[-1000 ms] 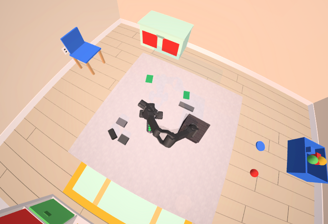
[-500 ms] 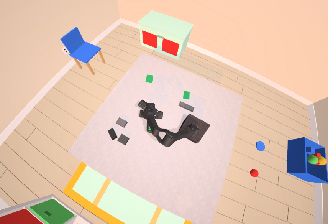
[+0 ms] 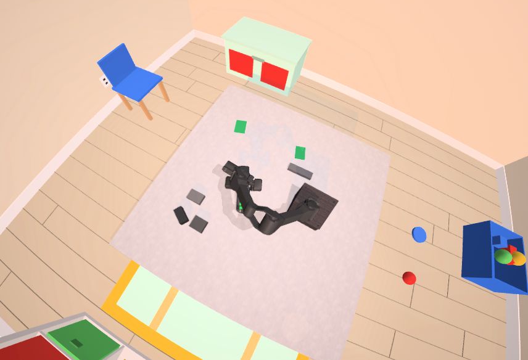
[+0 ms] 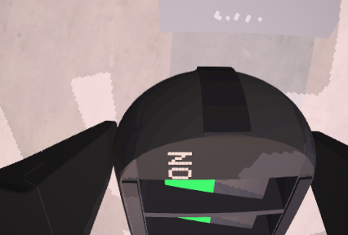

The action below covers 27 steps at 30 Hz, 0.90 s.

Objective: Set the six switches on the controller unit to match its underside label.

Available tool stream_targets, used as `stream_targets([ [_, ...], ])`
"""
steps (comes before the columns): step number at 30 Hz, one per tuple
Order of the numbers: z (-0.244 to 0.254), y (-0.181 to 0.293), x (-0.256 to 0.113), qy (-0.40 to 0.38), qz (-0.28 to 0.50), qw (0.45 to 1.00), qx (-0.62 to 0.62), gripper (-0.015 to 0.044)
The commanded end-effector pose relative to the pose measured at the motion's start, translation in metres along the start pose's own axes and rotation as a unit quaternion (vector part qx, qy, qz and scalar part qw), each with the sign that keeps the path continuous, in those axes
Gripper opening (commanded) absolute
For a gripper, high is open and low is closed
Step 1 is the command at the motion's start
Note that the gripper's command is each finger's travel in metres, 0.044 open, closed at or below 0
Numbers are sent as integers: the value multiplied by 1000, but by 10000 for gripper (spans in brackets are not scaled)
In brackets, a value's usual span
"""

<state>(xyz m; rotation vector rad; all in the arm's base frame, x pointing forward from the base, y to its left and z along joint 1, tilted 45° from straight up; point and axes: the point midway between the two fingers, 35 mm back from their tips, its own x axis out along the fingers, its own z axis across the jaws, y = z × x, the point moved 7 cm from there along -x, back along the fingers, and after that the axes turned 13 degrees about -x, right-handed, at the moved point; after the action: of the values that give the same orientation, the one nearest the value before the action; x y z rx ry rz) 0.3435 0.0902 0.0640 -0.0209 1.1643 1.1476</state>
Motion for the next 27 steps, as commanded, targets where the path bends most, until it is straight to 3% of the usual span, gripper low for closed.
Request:
stream_targets([
  [1,-1,2,6,1,10,1000,3,338],
  [27,-3,-3,24,1,10,1000,3,338],
])
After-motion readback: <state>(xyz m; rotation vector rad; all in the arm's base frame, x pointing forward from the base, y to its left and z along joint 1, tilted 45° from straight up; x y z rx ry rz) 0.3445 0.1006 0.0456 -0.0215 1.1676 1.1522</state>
